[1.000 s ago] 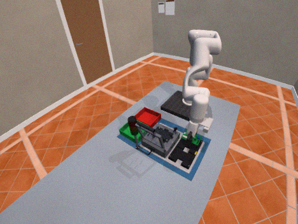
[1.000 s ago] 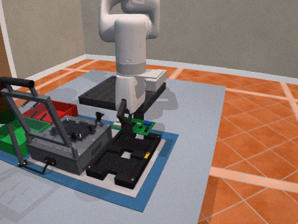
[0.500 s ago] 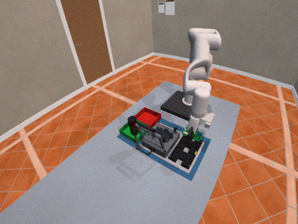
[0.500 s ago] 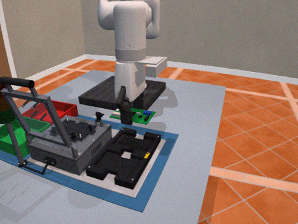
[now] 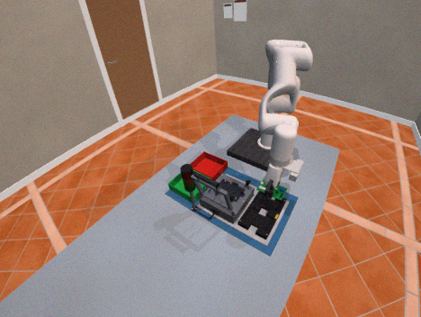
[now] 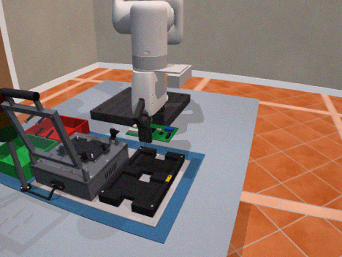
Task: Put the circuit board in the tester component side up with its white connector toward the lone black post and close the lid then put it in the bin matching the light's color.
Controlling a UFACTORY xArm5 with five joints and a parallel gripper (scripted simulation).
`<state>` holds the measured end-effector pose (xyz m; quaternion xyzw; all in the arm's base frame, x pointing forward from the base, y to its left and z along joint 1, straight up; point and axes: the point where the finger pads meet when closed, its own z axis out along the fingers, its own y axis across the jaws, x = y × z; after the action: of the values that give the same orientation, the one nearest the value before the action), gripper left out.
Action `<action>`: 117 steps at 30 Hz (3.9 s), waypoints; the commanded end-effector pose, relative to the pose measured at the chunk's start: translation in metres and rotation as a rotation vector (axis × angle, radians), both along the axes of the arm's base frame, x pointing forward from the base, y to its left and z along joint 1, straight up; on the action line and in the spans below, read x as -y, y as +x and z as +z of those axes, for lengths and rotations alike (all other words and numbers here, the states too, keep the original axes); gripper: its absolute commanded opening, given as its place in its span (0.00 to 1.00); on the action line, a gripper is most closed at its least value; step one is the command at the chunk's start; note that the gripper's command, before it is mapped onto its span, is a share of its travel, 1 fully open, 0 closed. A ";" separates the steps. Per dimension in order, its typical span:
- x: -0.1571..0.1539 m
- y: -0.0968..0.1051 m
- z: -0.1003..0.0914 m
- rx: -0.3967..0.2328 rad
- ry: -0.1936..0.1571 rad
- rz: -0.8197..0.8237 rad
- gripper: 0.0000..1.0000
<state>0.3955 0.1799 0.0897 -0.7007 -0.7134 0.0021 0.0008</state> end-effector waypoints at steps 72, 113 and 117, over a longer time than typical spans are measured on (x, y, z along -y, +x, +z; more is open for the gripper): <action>-0.001 0.001 0.001 0.001 0.005 1.531 0.79; -0.001 0.001 0.001 -0.001 0.007 2.612 0.79; -0.001 0.001 0.001 -0.002 0.007 2.722 0.79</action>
<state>0.3955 0.1799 0.0898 0.4920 -0.8706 -0.0002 0.0022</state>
